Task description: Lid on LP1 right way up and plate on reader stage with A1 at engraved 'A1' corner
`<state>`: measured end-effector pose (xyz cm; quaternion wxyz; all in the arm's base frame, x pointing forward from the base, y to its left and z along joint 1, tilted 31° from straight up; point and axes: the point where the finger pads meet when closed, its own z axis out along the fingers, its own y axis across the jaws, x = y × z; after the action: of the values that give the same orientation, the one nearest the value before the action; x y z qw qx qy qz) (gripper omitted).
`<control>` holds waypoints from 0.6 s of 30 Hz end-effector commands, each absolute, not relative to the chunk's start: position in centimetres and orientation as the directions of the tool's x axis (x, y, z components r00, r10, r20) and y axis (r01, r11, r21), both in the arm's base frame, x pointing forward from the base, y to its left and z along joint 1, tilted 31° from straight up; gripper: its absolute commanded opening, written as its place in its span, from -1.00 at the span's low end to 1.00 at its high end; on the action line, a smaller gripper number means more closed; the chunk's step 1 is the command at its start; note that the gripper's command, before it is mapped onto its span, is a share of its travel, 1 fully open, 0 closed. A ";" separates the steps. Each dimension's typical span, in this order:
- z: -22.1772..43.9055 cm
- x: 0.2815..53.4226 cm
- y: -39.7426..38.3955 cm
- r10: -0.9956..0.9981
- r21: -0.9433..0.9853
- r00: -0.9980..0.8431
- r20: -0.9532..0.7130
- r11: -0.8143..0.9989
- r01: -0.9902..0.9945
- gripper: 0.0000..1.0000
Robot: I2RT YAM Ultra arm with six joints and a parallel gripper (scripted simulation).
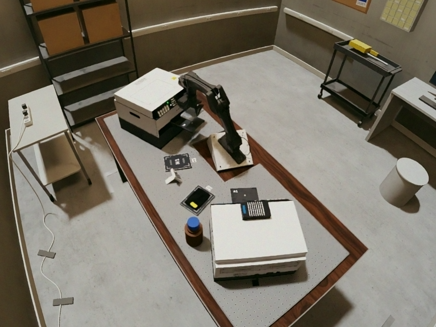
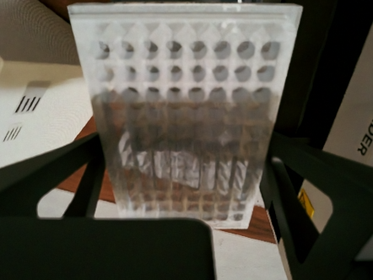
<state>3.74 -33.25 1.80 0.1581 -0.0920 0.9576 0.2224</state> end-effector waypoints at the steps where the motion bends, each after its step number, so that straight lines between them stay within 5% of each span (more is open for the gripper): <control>1: 2.8 3.4 -34.1 -0.111 0.368 -0.930 -0.351 0.897 -0.246 0.72; 18: 2.4 3.7 -33.8 -0.115 0.376 -0.931 -0.346 0.892 -0.250 0.72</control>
<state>3.75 -33.25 1.81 0.1582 -0.0923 0.9576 0.2223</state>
